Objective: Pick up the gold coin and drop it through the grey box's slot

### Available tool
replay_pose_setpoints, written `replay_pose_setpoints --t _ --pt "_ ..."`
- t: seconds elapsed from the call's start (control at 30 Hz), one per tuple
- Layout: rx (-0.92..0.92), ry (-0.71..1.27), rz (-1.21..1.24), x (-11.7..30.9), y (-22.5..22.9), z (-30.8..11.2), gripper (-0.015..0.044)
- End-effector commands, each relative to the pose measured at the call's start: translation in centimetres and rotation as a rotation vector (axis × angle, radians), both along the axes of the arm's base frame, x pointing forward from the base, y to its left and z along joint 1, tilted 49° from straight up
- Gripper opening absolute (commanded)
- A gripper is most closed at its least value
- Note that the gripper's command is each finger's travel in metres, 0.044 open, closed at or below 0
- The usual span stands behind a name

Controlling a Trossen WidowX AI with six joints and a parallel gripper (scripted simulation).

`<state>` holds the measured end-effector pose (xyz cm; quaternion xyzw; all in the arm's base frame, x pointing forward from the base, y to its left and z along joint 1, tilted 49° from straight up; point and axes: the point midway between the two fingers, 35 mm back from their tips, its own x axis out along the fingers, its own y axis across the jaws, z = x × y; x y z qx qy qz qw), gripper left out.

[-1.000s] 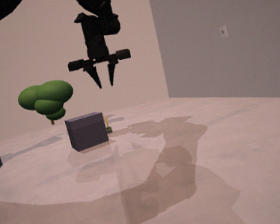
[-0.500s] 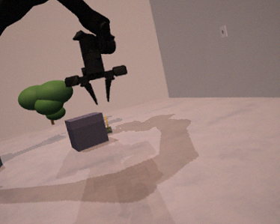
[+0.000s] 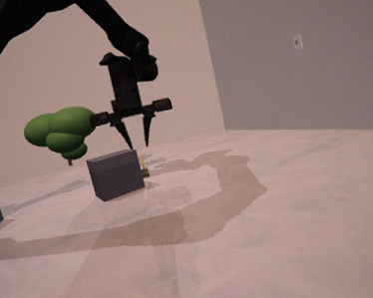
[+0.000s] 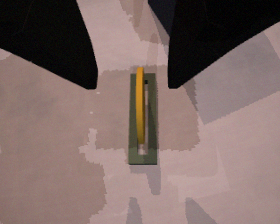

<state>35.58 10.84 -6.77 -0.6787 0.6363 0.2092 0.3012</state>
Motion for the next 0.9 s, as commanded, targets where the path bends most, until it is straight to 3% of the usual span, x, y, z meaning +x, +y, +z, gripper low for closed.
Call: replay_pose_setpoints --t 0.0,0.87 --pt "-0.009 0.009 -0.001 -0.1 -0.8 -0.5 0.0161" --pt "-0.011 0.008 -0.001 0.3 -4.0 -3.2 0.0161"
